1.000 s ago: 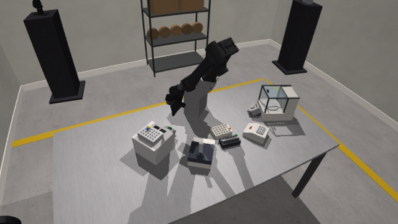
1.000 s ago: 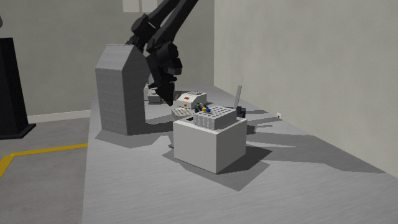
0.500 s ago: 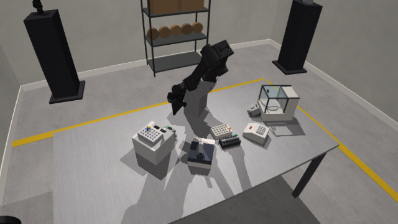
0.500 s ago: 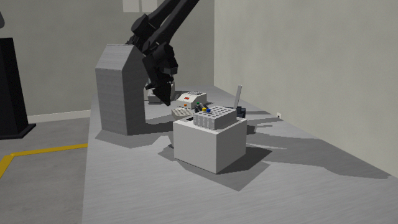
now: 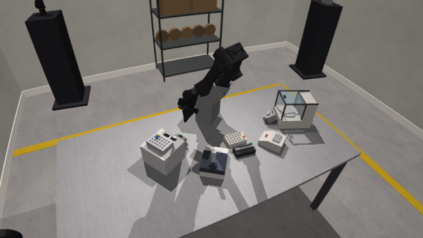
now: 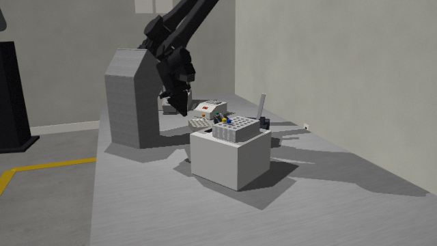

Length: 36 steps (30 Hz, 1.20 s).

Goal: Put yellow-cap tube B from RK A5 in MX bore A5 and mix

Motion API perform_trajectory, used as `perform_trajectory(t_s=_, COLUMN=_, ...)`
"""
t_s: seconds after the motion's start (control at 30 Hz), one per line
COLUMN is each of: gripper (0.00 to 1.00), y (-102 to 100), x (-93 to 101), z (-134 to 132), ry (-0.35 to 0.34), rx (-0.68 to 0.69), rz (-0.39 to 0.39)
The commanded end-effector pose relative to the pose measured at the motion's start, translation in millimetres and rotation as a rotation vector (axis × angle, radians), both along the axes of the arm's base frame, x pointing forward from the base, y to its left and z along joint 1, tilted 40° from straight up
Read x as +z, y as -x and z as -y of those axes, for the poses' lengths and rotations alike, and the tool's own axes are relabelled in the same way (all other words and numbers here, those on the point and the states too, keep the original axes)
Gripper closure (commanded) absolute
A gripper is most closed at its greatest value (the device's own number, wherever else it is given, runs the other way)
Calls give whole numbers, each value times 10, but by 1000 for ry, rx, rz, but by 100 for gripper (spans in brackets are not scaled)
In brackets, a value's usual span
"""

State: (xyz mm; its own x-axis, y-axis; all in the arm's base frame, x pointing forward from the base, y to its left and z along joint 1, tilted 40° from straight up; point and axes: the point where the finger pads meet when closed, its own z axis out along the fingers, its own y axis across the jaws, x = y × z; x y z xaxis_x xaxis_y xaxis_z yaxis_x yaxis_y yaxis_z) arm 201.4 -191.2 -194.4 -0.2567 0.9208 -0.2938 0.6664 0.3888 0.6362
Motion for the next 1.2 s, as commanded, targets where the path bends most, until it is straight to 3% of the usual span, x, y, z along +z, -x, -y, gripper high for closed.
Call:
perform_trajectory(t_s=0.0, gripper=100, y=27, x=22, z=22, ry=3, rx=-16, rz=3)
perform_trajectory(t_s=0.87, gripper=100, y=41, x=-20, z=54, ry=-2, rx=-37, rz=4)
perform_trajectory(t_s=1.17, gripper=100, y=-99, x=-107, z=6, ry=0, rx=-9, rz=3)
